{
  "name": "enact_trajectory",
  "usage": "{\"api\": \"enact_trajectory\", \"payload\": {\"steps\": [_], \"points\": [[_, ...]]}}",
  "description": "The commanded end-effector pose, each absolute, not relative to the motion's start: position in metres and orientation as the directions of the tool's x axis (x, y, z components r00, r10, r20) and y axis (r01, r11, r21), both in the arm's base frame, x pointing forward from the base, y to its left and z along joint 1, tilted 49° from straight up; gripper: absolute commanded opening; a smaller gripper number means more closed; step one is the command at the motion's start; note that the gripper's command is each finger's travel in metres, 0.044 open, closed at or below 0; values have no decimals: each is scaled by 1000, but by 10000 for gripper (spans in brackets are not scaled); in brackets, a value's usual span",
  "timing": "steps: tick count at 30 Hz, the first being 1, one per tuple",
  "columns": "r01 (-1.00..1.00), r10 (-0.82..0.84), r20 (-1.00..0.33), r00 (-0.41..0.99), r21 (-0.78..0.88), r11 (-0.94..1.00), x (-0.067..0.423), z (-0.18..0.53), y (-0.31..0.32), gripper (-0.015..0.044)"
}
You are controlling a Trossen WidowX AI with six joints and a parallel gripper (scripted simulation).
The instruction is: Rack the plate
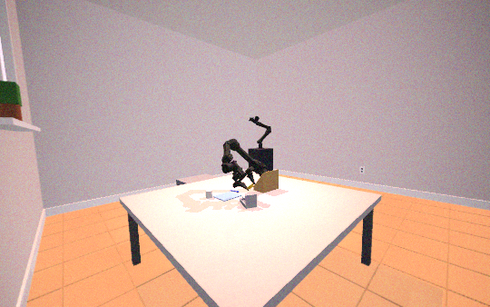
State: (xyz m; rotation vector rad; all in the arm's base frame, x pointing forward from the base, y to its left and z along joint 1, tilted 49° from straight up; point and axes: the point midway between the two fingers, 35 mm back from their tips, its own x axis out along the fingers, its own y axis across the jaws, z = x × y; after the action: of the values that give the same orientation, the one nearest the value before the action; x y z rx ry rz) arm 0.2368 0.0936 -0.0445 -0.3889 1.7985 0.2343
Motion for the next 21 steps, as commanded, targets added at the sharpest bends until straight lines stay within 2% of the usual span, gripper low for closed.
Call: {"api": "enact_trajectory", "payload": {"steps": [1,12,21], "points": [[-443,-59,-974,-220,46,895,237,-50,91,0],[-598,124,-977,-171,203,776,243,-59,82,0],[-728,262,-960,-101,251,639,248,-64,75,0]]}}
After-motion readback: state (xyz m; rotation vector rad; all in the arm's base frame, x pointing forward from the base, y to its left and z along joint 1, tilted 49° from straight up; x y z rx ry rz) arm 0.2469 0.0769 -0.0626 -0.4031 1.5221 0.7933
